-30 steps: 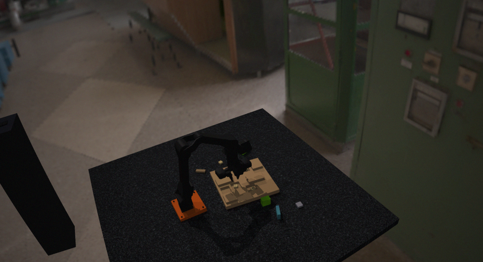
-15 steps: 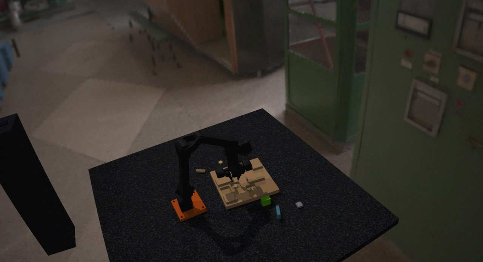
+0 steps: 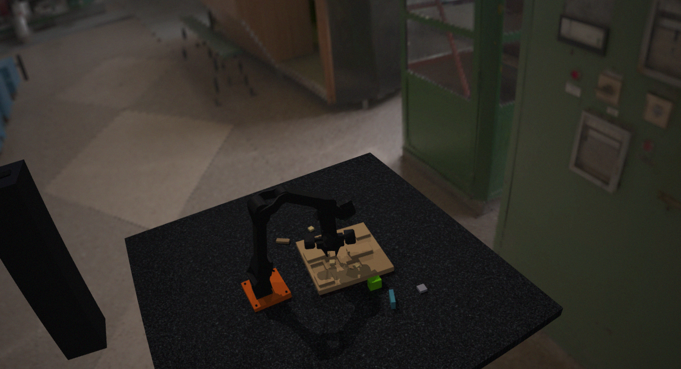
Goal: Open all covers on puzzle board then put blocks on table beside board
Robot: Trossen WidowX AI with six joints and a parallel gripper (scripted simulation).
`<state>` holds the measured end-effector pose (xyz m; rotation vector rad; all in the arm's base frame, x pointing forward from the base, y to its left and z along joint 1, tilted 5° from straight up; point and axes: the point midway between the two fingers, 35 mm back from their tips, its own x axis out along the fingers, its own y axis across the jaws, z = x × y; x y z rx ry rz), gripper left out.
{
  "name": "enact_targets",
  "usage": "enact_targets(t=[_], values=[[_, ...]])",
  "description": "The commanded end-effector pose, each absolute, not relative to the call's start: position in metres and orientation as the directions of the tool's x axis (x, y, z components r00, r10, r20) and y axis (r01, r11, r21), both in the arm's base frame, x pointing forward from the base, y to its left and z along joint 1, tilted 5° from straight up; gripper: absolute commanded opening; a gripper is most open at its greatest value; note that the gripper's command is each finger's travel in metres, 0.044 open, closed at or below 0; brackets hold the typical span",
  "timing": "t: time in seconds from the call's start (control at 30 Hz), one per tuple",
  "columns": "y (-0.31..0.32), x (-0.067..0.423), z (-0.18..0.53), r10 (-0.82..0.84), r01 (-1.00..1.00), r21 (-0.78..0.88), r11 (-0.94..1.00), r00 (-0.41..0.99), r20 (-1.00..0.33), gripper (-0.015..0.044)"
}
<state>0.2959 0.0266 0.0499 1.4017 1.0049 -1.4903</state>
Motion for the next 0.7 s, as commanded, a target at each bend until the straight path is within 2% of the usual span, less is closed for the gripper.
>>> enact_targets(t=[0.0, 0.67], values=[[0.0258, 0.2954, 0.0484, -0.053, 0.937, -0.008, -0.351, -0.028, -0.998, 0.0144], [0.0252, 0.2954, 0.0423, -0.053, 0.937, -0.008, -0.351, -0.028, -0.998, 0.0144]])
